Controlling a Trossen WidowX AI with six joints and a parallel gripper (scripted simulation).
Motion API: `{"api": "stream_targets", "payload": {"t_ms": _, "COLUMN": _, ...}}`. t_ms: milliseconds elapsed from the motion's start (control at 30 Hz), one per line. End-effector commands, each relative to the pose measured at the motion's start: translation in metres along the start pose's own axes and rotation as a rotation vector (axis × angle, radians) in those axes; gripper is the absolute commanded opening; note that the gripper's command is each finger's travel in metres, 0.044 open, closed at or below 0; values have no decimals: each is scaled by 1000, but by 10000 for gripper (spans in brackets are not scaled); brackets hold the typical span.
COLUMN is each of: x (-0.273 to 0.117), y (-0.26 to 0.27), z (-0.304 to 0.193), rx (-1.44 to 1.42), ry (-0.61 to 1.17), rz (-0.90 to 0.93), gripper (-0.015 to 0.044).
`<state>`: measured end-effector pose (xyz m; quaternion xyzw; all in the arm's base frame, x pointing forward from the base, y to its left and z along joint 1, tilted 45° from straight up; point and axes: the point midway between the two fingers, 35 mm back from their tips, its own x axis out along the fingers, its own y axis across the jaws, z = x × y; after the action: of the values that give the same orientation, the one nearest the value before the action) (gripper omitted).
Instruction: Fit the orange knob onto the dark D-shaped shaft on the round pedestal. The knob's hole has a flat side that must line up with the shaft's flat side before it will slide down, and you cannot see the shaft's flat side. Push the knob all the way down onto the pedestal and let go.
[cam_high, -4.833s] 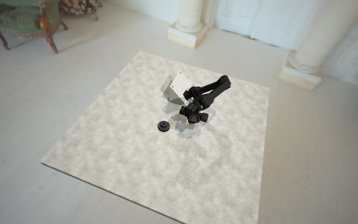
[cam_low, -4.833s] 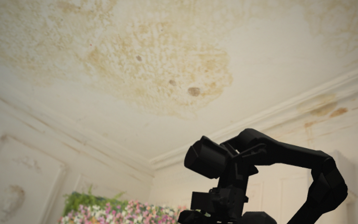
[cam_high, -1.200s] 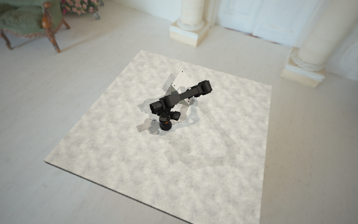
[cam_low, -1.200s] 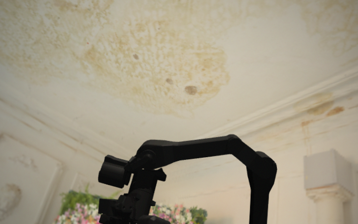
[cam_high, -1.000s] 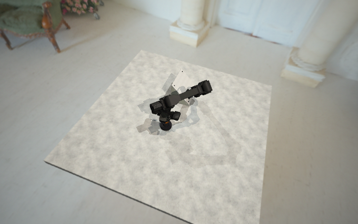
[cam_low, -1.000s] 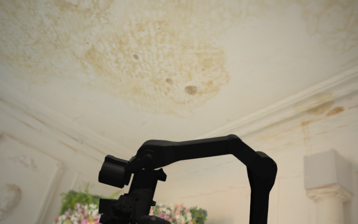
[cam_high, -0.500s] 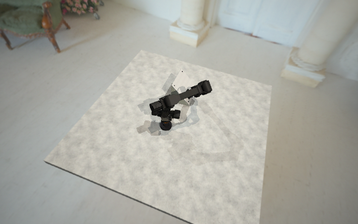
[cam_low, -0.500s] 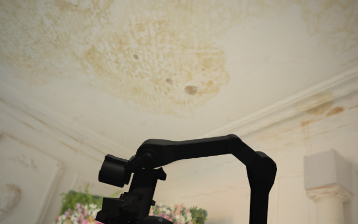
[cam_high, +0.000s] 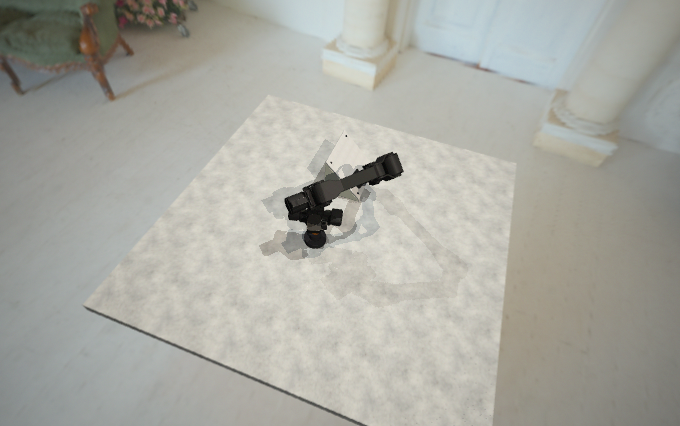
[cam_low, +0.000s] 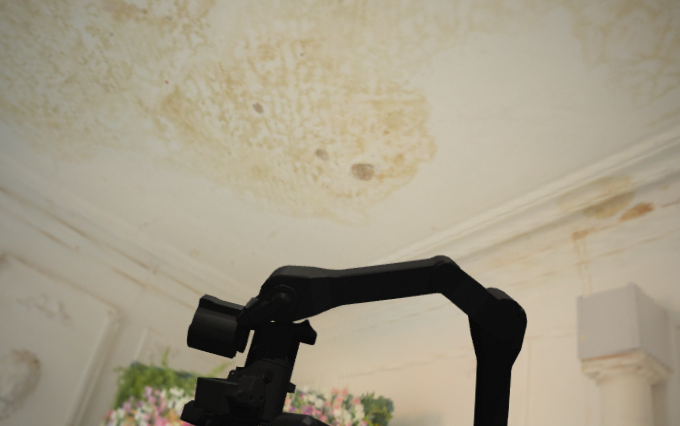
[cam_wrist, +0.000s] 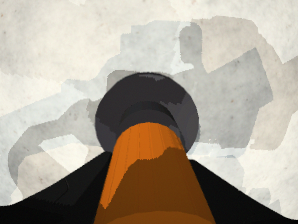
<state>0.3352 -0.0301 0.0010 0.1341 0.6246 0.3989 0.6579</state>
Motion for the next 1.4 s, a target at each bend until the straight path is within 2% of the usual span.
{"api": "stream_targets", "payload": {"t_ms": 0, "x": 0, "y": 0, "z": 0, "rx": -4, "ry": -4, "rz": 1, "gripper": 0}}
{"api": "stream_targets", "payload": {"t_ms": 400, "x": -4, "y": -1, "z": 0, "rx": -14, "ry": -4, "rz": 1, "gripper": 0}}
{"api": "stream_targets", "payload": {"t_ms": 633, "x": -3, "y": -2, "z": 0, "rx": -214, "ry": -4, "rz": 1, "gripper": 0}}
{"api": "stream_targets", "payload": {"t_ms": 1367, "x": 0, "y": -1, "z": 0, "rx": -214, "ry": -4, "rz": 1, "gripper": 0}}
